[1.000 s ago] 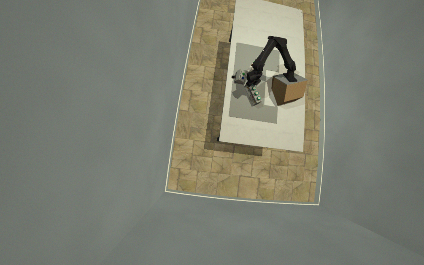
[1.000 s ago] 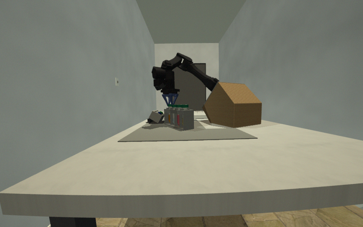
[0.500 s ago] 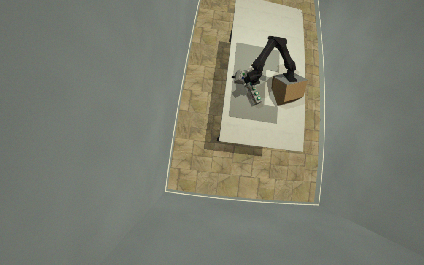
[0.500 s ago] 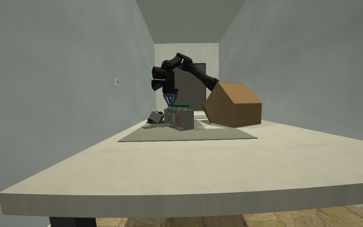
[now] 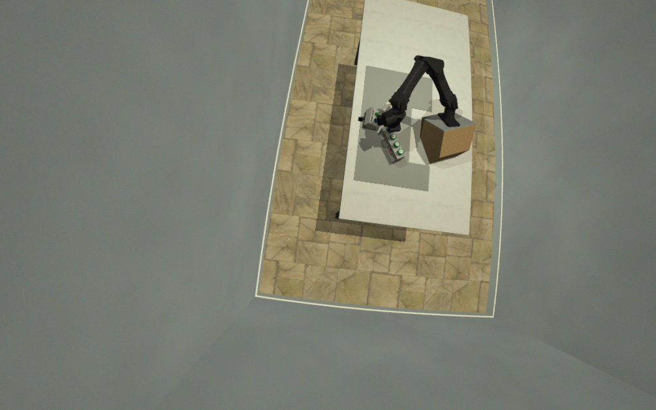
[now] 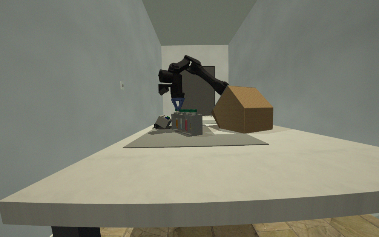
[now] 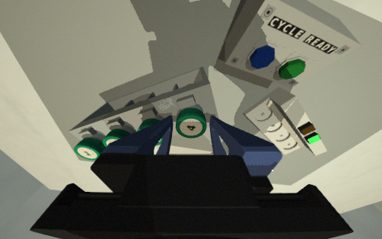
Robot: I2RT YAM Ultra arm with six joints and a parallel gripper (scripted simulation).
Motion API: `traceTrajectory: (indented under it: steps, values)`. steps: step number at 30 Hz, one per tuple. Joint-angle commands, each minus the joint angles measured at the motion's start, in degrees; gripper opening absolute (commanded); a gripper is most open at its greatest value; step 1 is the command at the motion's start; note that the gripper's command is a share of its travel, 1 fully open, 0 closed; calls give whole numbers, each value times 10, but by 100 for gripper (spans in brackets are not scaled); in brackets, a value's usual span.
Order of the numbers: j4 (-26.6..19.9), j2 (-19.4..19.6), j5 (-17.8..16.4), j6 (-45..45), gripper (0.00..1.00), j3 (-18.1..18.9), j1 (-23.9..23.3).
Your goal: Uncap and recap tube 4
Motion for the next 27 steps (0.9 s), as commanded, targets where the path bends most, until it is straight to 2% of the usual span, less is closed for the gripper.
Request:
traceTrajectory:
  steps: [1, 9, 12, 27]
  values:
    - [3, -5, 2, 11, 49, 1, 5]
    - [3, -5, 2, 11, 49, 1, 5]
    - [6, -16, 4, -14, 49, -4, 11]
    - [-1, -16, 4, -357, 49, 0, 12]
